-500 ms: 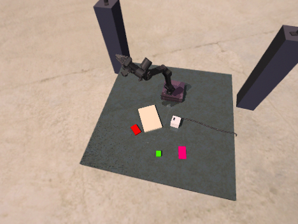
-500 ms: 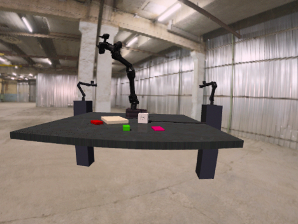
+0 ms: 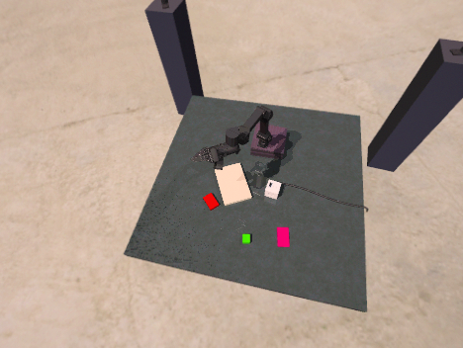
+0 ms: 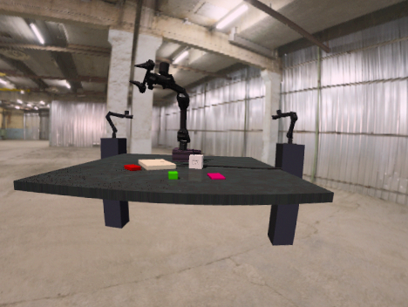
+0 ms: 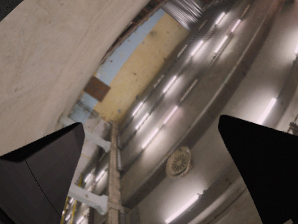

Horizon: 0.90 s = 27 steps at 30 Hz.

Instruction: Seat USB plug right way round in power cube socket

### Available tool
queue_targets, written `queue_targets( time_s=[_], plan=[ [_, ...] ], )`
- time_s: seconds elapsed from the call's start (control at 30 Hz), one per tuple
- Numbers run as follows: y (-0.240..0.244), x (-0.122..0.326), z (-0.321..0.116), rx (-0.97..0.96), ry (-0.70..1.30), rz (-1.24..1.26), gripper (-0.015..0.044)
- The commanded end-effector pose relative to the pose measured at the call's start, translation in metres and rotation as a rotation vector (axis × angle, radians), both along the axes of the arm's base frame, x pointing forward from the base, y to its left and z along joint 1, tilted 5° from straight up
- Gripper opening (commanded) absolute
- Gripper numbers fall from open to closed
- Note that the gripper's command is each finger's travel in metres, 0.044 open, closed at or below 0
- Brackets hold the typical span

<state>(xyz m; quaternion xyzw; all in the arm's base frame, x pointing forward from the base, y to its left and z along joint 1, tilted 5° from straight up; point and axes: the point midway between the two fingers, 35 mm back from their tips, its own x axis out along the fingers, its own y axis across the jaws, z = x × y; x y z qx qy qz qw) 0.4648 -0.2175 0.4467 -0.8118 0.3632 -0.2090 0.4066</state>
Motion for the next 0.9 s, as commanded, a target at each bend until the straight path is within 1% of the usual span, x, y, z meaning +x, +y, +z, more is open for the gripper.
queue_targets(
  time_s=[0.0, 0.13, 0.27, 0.43, 0.57, 0.63, 0.7, 0.87],
  plan=[
    [0.053, 0.021, -0.054, 0.165, 0.096, 0.176, 0.044],
    [0.117, 0.026, -0.125, 0.379, 0.246, 0.33, 0.044],
    [0.18, 0.007, -0.191, 0.607, 0.413, 0.421, 0.044],
    [0.25, -0.047, -0.264, 0.883, 0.666, 0.435, 0.044],
    [0.291, -0.116, -0.314, 1.083, 0.91, 0.334, 0.044],
    [0.305, -0.155, -0.332, 1.174, 1.031, 0.25, 0.044],
    [0.317, -0.174, -0.338, 1.219, 1.093, 0.198, 0.044],
    [0.321, -0.177, -0.339, 1.225, 1.102, 0.19, 0.044]
  ],
)
